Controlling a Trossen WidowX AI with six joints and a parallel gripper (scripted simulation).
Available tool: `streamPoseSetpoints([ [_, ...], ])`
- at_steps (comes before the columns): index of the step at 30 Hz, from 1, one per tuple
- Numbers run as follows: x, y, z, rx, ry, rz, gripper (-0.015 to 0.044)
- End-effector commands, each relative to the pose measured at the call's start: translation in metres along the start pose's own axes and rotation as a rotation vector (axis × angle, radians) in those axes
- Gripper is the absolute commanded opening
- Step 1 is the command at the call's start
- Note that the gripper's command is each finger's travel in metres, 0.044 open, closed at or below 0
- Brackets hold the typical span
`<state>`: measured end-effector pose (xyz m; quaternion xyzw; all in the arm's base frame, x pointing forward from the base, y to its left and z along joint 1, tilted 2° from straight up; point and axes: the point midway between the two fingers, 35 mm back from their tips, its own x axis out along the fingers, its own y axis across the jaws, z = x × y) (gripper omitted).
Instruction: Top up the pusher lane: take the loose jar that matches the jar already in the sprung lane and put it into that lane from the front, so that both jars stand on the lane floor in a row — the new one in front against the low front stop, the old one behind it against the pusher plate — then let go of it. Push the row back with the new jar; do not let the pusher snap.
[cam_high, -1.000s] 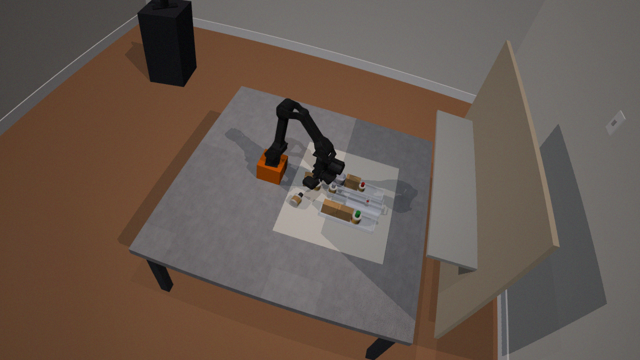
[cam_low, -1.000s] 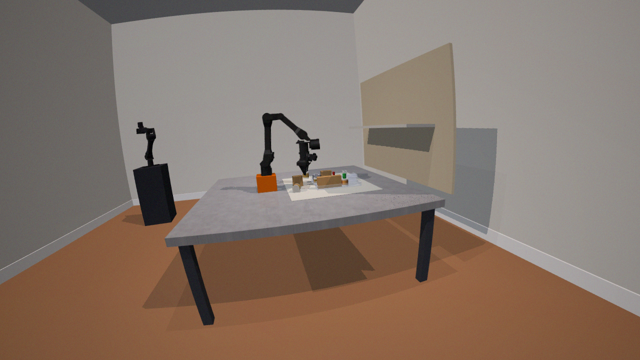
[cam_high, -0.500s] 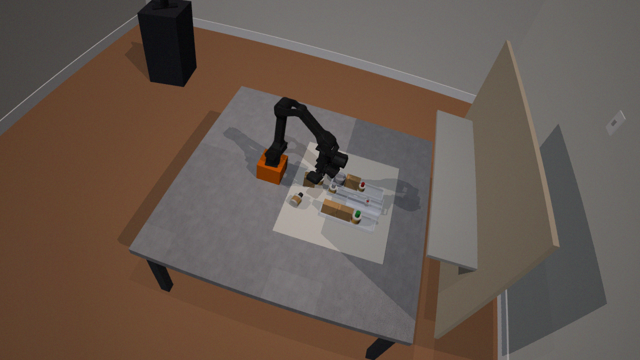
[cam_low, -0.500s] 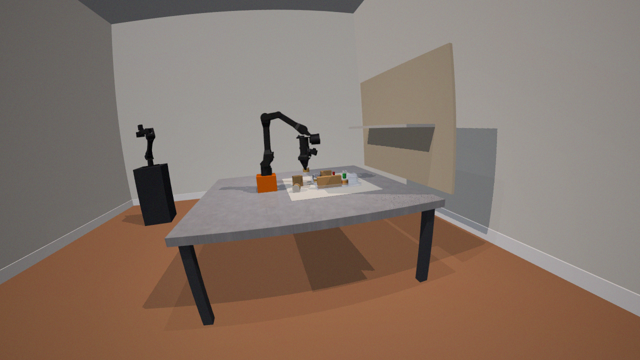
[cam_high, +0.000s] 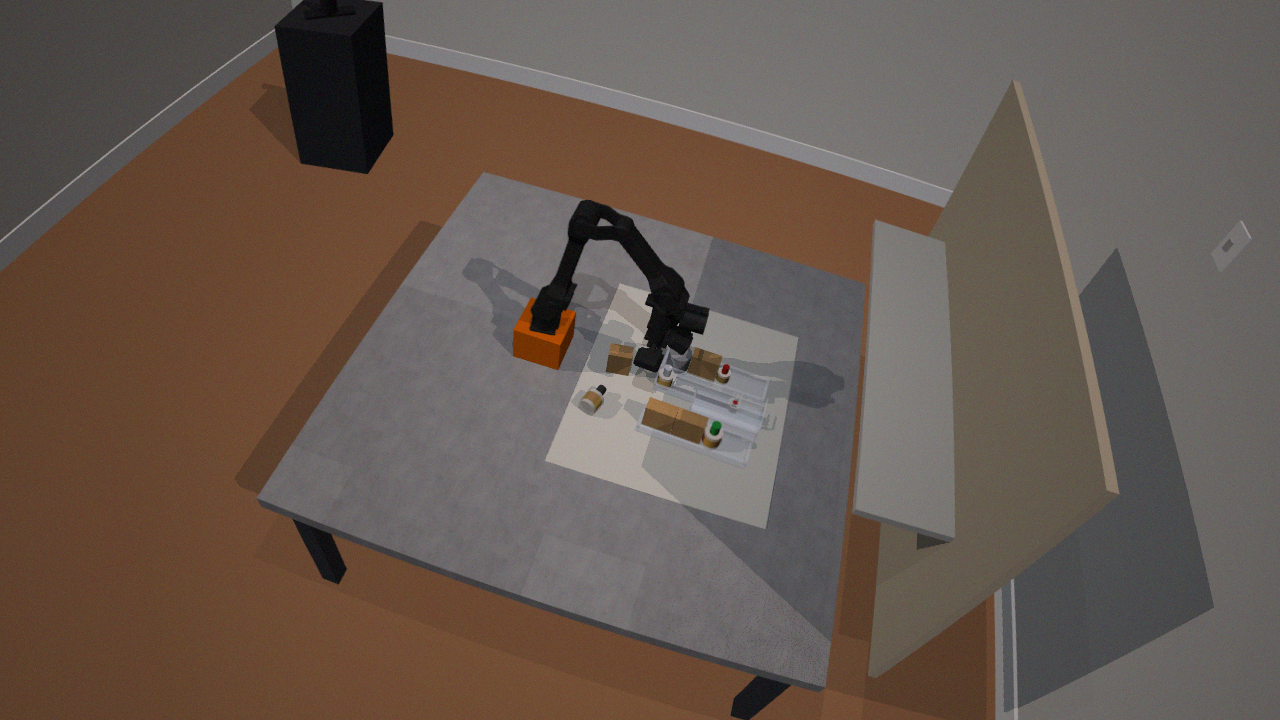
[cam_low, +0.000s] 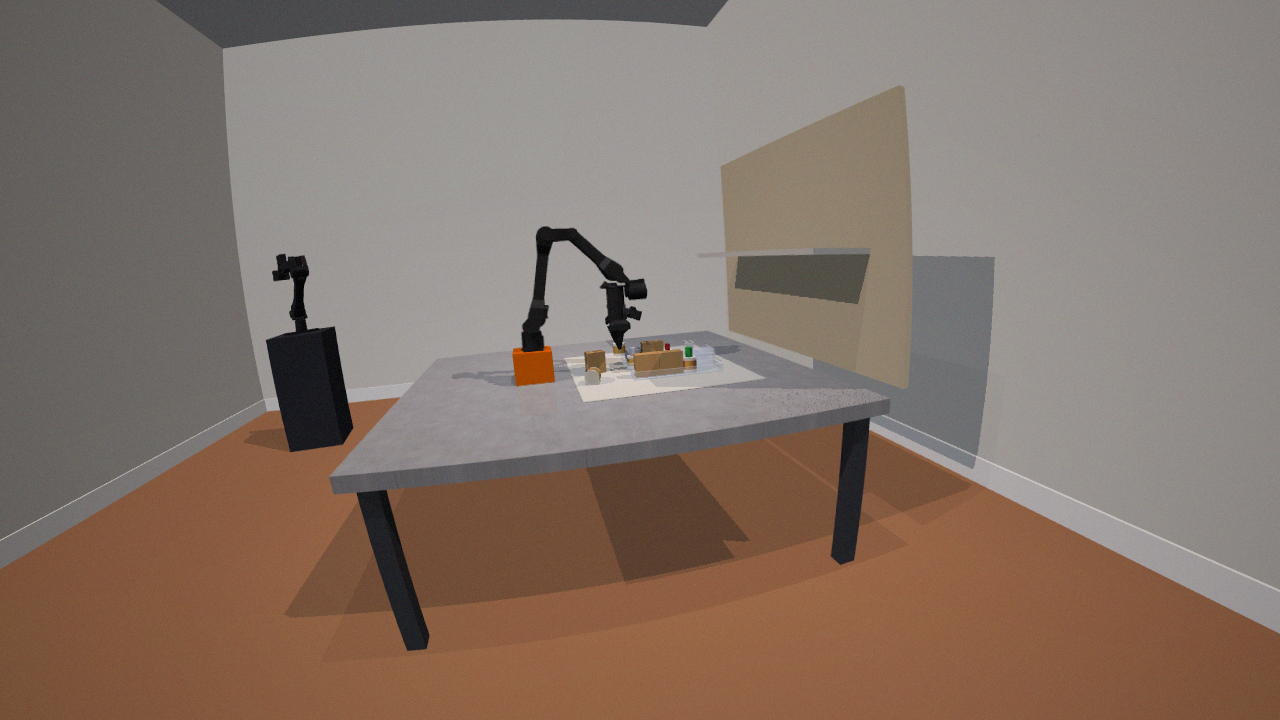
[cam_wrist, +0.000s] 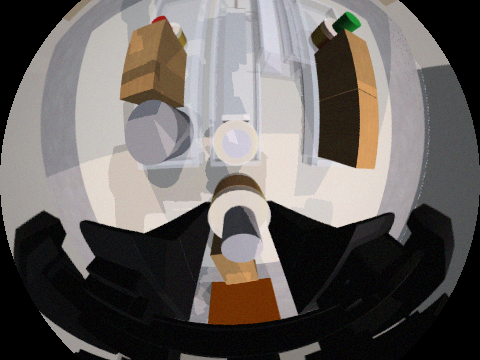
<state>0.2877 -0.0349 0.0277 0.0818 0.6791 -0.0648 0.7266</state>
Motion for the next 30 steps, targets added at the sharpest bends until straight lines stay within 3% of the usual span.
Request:
streamPoseSetpoints([
  [1, 0.011, 0.001, 0.0, -0.011, 0.002, -0.004, 0.0],
  [30, 0.024, 0.001, 0.008, -0.011, 0.002, -0.004, 0.0],
])
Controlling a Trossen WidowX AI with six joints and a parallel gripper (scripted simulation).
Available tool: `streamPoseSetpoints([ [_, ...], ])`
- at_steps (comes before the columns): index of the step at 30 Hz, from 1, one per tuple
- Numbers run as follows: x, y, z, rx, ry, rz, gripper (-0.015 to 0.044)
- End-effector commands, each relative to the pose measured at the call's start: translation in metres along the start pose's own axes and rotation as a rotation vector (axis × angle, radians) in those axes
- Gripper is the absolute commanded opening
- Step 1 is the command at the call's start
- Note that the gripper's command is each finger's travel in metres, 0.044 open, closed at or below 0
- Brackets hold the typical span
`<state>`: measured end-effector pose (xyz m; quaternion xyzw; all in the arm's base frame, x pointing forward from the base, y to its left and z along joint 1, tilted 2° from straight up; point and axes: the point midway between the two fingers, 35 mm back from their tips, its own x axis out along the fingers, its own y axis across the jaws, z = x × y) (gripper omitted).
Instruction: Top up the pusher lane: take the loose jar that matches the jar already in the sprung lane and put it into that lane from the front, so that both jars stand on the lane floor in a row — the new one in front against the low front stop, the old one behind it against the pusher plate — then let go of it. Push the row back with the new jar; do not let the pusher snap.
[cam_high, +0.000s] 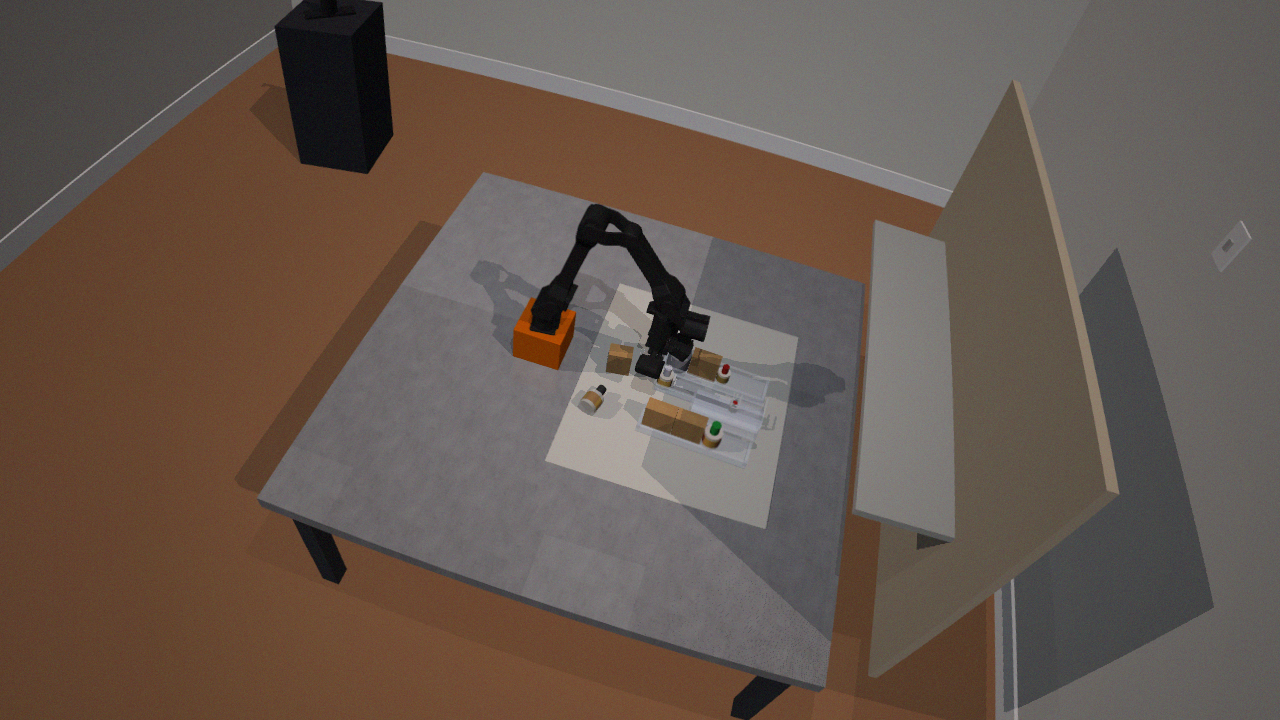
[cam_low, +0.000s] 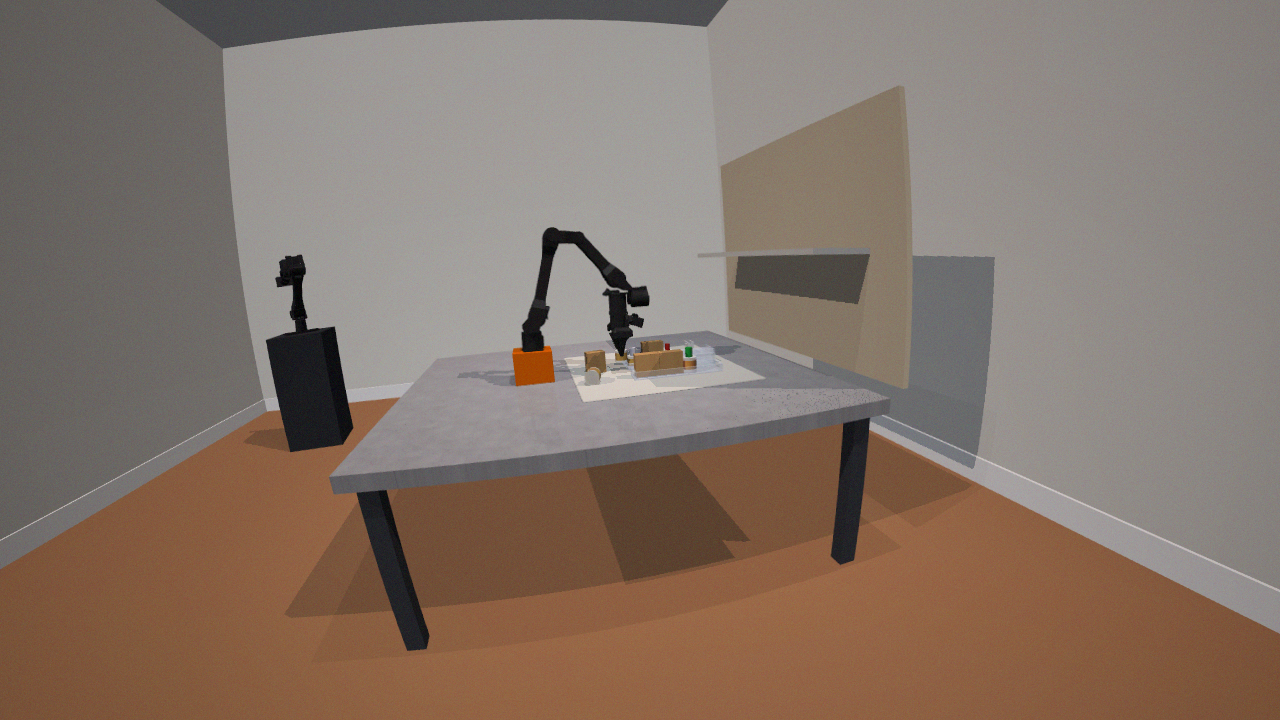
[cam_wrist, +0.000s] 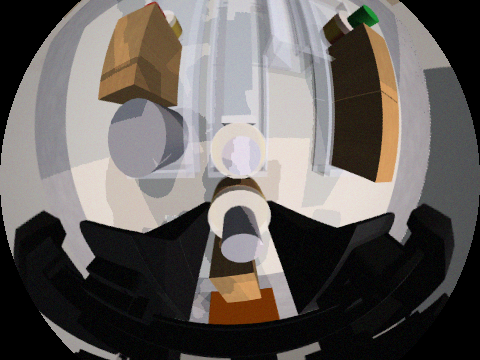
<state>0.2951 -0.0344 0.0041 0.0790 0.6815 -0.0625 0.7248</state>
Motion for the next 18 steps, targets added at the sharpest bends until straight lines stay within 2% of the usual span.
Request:
streamPoseSetpoints([
  [1, -0.0005, -0.0004, 0.0032, -0.004, -0.004, -0.003, 0.0],
  [18, -0.0005, -0.0004, 0.0106, -0.004, -0.005, -0.003, 0.0],
])
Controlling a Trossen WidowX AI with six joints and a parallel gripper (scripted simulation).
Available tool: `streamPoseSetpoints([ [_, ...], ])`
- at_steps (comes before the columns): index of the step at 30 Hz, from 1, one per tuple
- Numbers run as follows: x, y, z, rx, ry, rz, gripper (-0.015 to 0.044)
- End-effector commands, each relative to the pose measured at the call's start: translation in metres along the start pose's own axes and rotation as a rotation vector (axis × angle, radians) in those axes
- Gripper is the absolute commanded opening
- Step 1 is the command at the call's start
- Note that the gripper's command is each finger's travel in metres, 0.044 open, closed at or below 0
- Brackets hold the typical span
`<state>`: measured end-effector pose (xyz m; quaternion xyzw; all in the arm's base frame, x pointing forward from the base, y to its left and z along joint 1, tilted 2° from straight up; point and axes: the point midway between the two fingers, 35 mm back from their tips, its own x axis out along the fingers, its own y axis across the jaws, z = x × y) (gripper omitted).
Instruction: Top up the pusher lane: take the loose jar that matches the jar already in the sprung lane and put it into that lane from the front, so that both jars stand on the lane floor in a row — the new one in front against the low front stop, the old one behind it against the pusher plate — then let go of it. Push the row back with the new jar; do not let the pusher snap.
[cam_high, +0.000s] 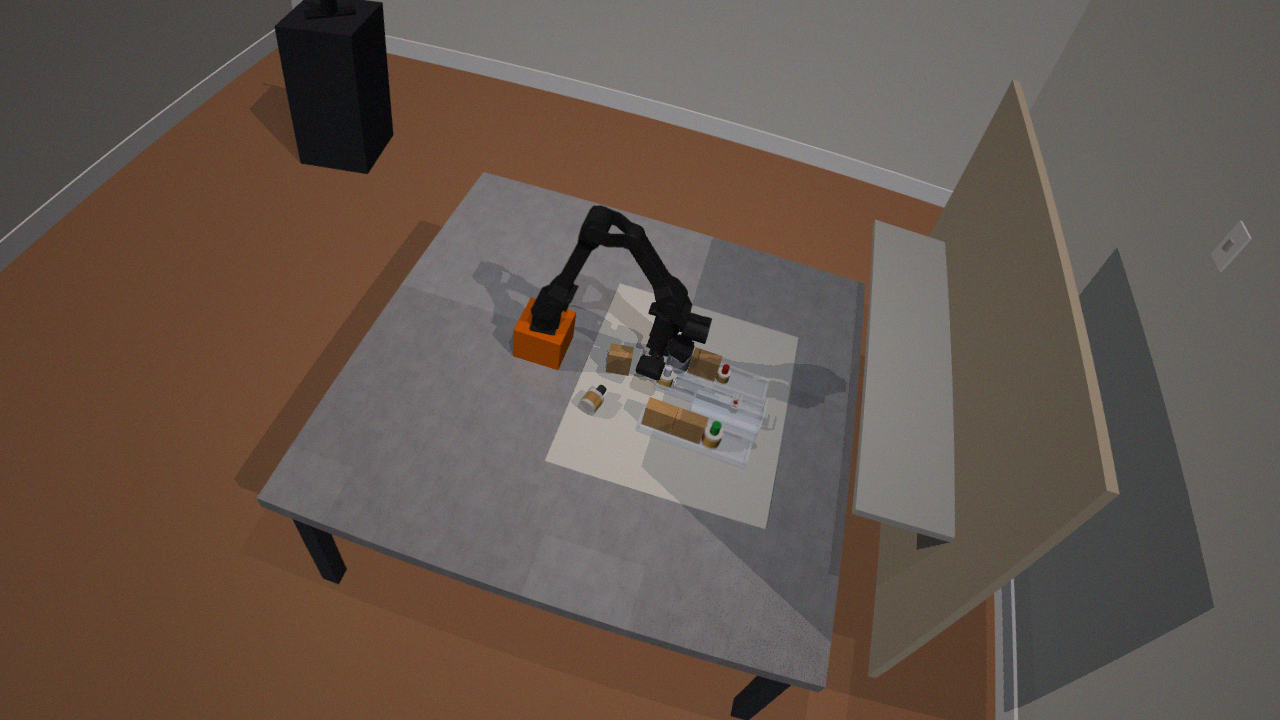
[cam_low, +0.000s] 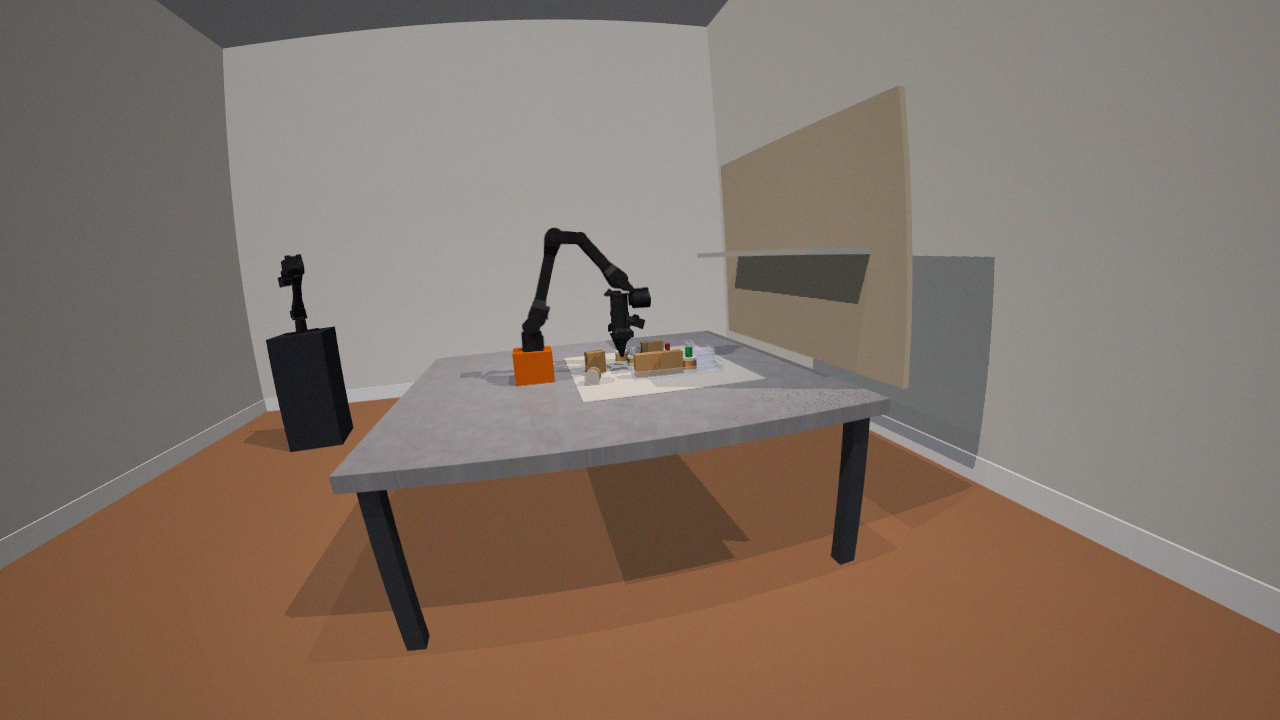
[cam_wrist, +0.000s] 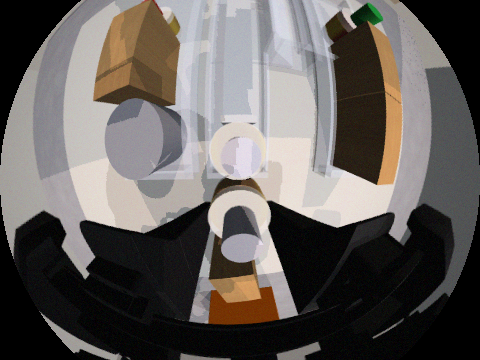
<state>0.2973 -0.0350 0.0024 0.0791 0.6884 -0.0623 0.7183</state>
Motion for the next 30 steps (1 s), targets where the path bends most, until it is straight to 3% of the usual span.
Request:
streamPoseSetpoints([
  [1, -0.002, 0.0, 0.009, -0.004, -0.024, -0.001, 0.0],
  [30, -0.003, 0.0, 0.021, -0.004, -0.025, -0.001, 0.0],
])
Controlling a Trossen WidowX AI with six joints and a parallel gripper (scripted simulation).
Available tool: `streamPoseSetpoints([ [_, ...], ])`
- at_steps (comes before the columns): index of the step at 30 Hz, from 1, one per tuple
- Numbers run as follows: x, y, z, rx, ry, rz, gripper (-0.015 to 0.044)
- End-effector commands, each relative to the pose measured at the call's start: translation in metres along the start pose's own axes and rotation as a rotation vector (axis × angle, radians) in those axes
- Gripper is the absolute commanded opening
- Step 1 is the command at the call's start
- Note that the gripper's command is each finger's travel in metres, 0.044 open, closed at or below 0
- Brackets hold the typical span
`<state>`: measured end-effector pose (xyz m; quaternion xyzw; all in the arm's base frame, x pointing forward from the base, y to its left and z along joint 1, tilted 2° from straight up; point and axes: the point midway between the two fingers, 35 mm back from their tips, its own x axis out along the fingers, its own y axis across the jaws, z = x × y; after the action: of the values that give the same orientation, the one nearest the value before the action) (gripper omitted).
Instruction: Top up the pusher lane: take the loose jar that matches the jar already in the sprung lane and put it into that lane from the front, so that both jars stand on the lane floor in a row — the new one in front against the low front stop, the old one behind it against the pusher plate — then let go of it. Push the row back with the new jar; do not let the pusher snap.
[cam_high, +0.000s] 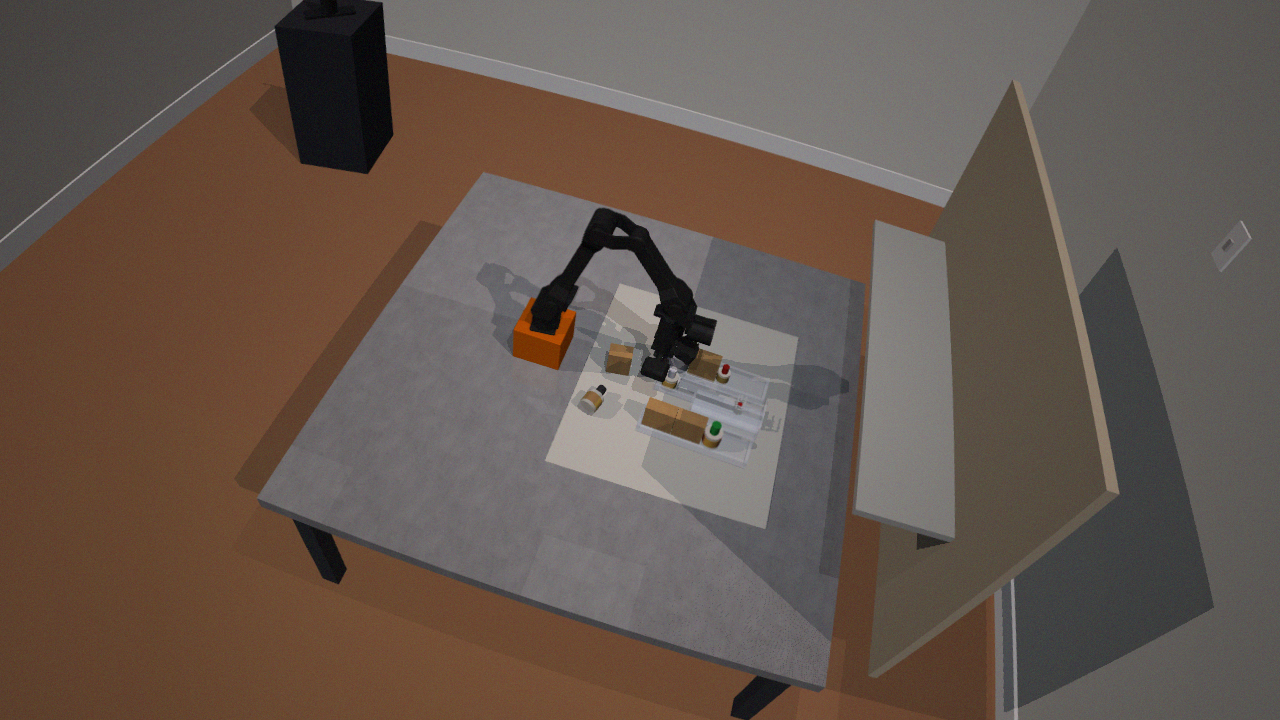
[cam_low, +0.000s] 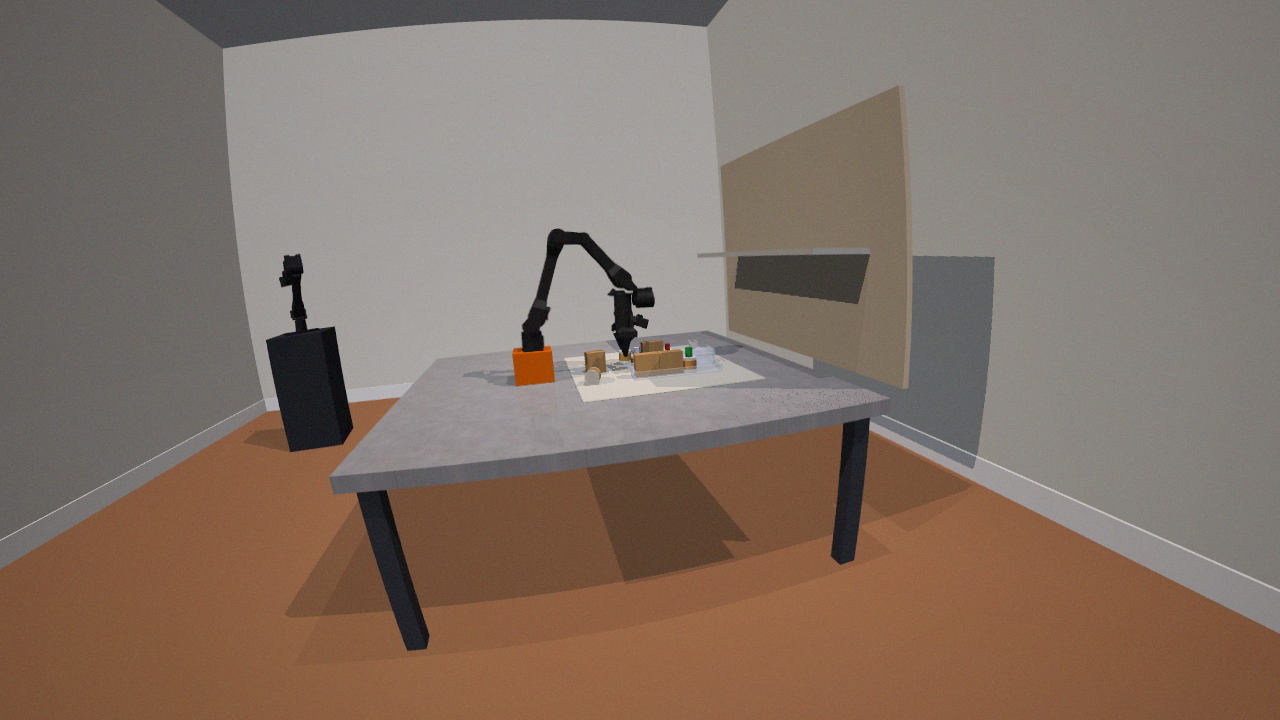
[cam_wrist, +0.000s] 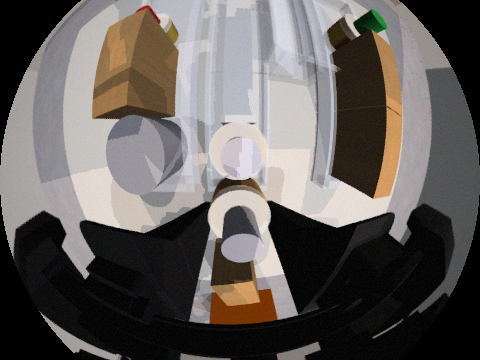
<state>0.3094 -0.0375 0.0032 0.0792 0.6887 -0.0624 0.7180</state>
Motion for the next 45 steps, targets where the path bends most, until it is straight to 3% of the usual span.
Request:
streamPoseSetpoints([
  [1, -0.003, 0.0, 0.009, -0.004, -0.026, -0.001, 0.0],
  [45, -0.007, 0.0, 0.028, -0.004, -0.027, -0.001, 0.0],
])
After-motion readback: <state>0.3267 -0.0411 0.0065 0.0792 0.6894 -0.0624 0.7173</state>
